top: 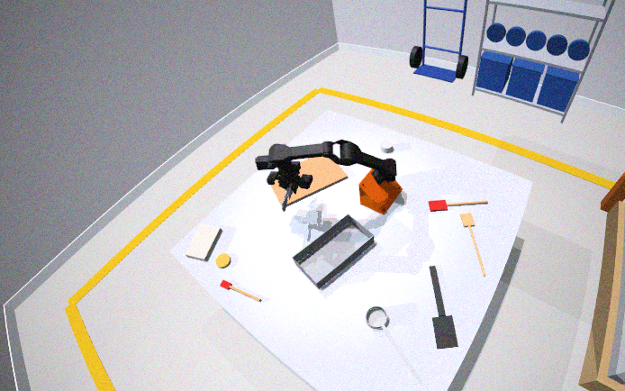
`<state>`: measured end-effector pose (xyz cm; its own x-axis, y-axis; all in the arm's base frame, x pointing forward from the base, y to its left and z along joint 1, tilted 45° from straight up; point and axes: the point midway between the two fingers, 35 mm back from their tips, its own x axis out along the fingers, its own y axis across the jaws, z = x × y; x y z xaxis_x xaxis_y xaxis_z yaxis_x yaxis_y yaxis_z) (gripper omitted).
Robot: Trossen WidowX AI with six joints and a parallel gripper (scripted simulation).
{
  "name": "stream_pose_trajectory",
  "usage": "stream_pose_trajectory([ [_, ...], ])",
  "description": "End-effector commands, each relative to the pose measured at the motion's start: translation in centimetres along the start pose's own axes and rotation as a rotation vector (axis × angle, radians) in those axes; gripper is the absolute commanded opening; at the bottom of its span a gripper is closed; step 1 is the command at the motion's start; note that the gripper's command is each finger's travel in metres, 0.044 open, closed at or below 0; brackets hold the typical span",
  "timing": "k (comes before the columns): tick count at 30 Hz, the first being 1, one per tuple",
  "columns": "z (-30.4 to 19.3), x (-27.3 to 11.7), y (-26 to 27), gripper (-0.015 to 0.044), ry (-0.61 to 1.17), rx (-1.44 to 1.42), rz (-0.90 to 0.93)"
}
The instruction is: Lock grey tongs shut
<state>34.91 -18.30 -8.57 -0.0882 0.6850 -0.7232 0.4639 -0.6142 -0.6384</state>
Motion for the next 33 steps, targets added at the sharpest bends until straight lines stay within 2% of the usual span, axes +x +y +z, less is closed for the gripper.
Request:
stream_pose_trajectory([
  [1, 2.3, -0.8, 1.3, -0.0150, 0.000, 0.104, 0.022],
  [13, 12.3, -1.7, 4.5, -0.0150, -0.002, 0.553, 0.041],
  [26, 23.3, -1.0, 5.5, -0.0150, -0.001, 1.045, 0.030],
  [33, 23.8, -0.9, 5.5, -0.0150, -0.001, 1.070, 0.029],
])
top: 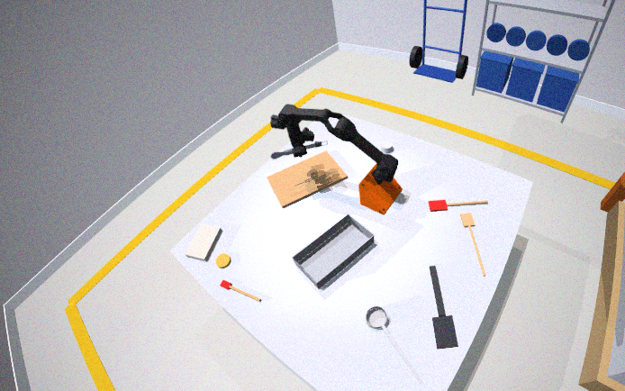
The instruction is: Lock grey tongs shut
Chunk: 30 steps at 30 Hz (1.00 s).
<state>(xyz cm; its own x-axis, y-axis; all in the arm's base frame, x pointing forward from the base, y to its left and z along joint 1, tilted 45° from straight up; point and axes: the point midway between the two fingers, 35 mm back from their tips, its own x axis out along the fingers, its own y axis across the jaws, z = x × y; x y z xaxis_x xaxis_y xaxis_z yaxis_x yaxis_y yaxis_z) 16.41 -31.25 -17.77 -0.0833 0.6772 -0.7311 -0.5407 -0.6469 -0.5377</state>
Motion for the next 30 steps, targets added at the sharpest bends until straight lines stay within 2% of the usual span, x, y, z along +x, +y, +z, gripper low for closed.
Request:
stream_pose_trajectory([
  [1, -0.2, -0.3, 0.1, -0.0150, 0.003, 0.011, 0.017],
  [8, -0.5, 0.0, 0.5, -0.0150, 0.043, 0.019, 0.017],
  [30, -2.0, 1.6, 3.2, -0.0150, 0.392, 0.063, 0.013],
])
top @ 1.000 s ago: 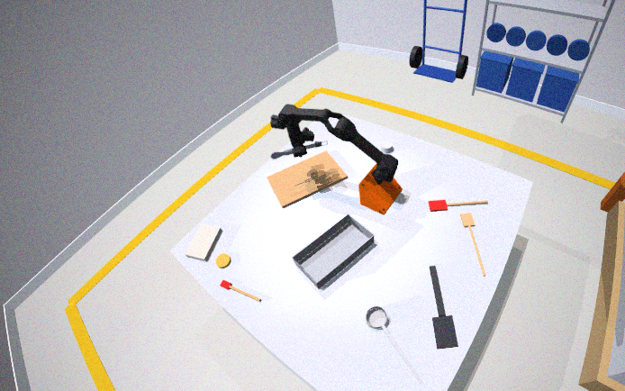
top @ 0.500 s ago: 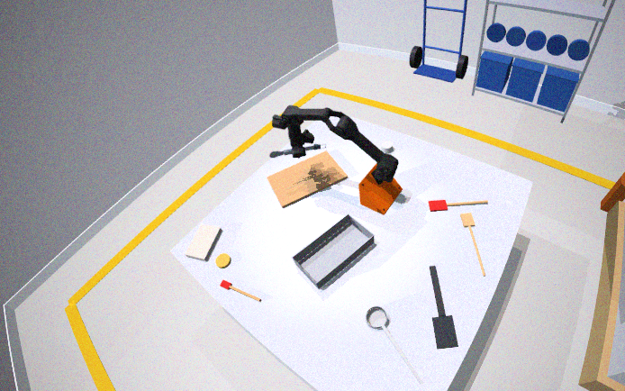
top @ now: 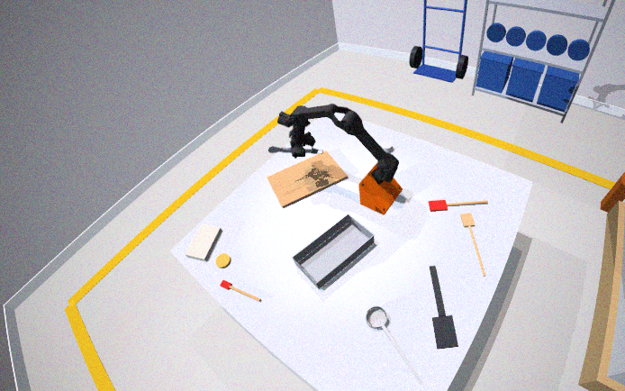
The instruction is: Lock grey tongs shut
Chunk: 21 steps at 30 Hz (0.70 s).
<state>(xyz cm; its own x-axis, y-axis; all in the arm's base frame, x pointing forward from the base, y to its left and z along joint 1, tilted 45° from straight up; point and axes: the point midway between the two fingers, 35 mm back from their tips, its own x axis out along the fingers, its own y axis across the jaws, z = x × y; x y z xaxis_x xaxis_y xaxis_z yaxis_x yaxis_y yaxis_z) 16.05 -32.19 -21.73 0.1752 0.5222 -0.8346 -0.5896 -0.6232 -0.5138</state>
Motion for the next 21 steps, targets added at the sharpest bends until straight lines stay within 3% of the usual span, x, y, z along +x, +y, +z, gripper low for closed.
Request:
stream_pose_trajectory([
  [1, -0.51, -0.55, 0.31, -0.0150, 0.088, 0.005, 0.004],
  [21, -0.05, -0.38, 1.09, -0.0150, 0.388, 0.015, -0.003],
])
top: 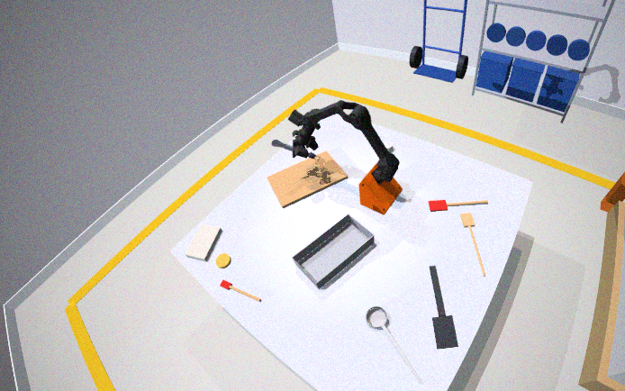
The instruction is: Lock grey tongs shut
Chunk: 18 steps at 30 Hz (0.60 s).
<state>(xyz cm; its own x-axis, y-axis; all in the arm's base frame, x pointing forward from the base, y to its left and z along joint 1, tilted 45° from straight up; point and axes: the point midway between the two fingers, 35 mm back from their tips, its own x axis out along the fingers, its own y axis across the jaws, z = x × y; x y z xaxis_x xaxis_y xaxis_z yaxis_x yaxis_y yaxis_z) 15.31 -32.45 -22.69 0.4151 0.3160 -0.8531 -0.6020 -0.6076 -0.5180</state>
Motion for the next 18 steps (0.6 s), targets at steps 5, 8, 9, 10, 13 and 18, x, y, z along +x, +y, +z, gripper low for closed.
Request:
stream_pose_trajectory([
  [5, -0.3, -1.1, -0.1, -0.0150, 0.143, -0.005, -0.001],
  [8, -0.1, -1.3, -0.2, -0.0150, 0.186, -0.007, -0.003],
  [9, -0.1, -1.3, -0.2, -0.0150, 0.201, -0.007, -0.003],
  [10, 0.0, -1.4, -0.2, -0.0150, 0.215, -0.008, -0.004],
  [13, 0.2, -1.7, -0.4, -0.0150, 0.258, -0.011, -0.006],
  [18, 0.6, -2.2, -0.8, -0.0150, 0.327, -0.017, -0.009],
])
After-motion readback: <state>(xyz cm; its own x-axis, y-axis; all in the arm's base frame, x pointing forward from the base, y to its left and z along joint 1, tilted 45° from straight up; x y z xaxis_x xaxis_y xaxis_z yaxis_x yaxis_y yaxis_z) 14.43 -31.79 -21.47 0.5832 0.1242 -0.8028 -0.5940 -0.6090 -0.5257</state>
